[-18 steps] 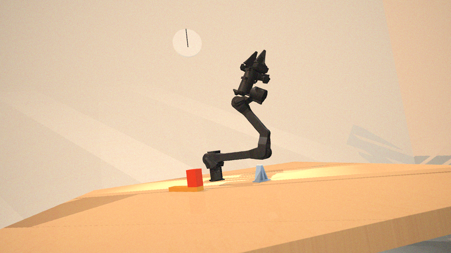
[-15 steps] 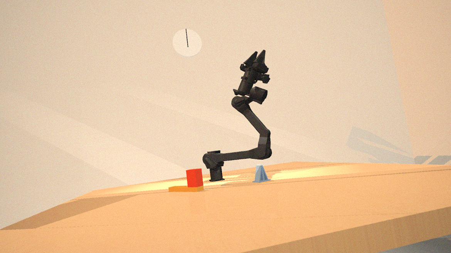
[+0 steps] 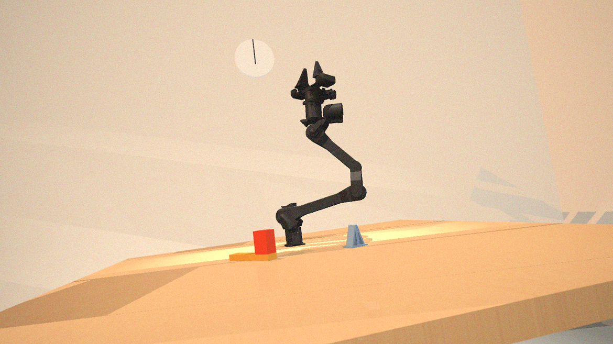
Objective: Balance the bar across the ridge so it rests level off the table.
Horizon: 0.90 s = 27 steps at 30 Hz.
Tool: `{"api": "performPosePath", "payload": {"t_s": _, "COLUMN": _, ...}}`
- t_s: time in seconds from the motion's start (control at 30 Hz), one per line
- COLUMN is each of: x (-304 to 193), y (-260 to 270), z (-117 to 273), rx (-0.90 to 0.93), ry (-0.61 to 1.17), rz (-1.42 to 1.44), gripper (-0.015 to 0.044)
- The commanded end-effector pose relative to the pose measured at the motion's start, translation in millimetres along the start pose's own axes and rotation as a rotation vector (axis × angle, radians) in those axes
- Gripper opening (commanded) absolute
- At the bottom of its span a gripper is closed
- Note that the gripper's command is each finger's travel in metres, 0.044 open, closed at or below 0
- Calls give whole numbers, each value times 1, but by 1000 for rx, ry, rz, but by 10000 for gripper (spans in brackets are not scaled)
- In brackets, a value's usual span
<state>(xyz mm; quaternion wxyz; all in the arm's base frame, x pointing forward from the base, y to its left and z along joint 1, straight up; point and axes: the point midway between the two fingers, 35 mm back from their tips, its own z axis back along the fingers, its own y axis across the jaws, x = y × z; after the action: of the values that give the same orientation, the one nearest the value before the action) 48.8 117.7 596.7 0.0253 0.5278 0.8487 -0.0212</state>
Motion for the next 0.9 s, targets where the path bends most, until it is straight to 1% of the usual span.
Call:
{"api": "performPosePath", "payload": {"t_s": 0.0, "x": -24, "y": -36, "z": -8, "rx": -107, "ry": 93, "rz": -96, "gripper": 315}}
{"api": "performPosePath", "payload": {"t_s": 0.23, "x": -77, "y": -95, "z": -7, "rx": -303, "ry": 259, "rz": -248, "gripper": 315}}
{"api": "performPosePath", "payload": {"t_s": 0.47, "x": -136, "y": -140, "z": 9, "rx": -493, "ry": 434, "rz": -398, "gripper": 315}}
{"api": "performPosePath", "payload": {"t_s": 0.7, "x": -197, "y": -168, "z": 39, "rx": -680, "ry": 614, "rz": -542, "gripper": 315}}
{"api": "performPosePath", "payload": {"t_s": 0.87, "x": -228, "y": -167, "z": 54, "rx": -701, "ry": 711, "rz": -624, "gripper": 315}}
